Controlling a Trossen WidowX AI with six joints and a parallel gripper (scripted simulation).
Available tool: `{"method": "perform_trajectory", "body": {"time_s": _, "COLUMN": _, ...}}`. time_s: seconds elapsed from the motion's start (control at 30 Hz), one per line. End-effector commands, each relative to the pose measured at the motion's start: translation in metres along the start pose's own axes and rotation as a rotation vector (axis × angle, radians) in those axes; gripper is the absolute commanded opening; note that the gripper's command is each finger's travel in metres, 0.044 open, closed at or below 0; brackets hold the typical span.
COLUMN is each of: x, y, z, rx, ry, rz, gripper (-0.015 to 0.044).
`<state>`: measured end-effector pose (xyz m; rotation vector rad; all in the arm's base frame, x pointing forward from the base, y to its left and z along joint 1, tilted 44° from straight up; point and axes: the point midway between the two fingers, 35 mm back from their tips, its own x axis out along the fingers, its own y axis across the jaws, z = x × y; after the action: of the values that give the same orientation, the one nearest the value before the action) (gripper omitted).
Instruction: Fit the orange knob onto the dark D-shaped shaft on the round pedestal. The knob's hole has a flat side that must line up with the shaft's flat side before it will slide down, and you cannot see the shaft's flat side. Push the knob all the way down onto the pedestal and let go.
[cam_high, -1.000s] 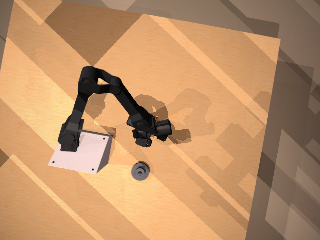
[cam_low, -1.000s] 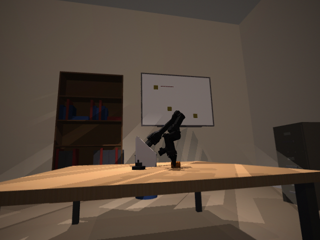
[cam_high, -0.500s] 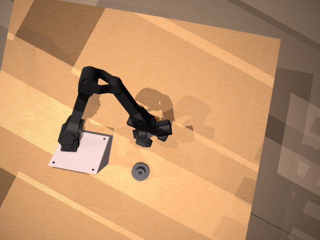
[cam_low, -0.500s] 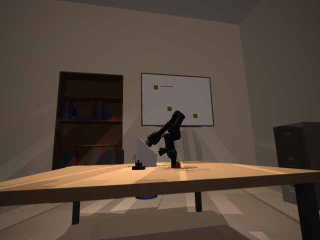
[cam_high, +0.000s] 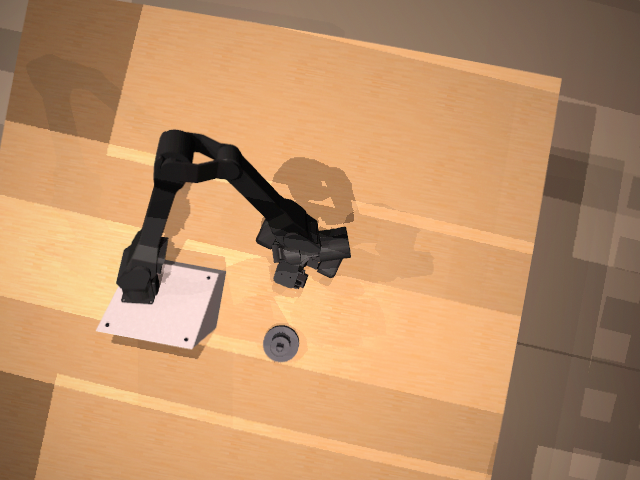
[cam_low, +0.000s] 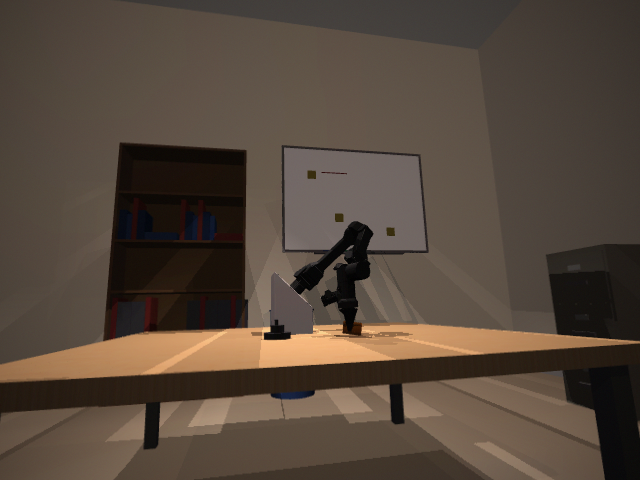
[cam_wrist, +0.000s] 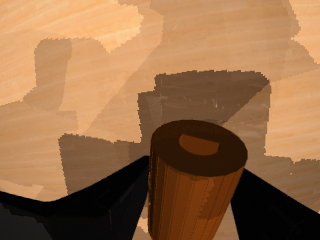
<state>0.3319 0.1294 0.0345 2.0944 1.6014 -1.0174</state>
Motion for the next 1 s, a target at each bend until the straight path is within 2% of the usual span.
{"method": "perform_trajectory", "body": {"time_s": 0.0, "x": -0.003, "y": 0.000, "z": -0.005, "rx": -0.009, "ry": -0.075, "rz": 0.002, "gripper": 0.0179}}
{"method": "perform_trajectory", "body": {"time_s": 0.97, "x": -0.012, "y": -0.001, "z": -0.036, "rx": -0.009, "ry": -0.576, "rz": 0.003, "gripper": 0.0179}}
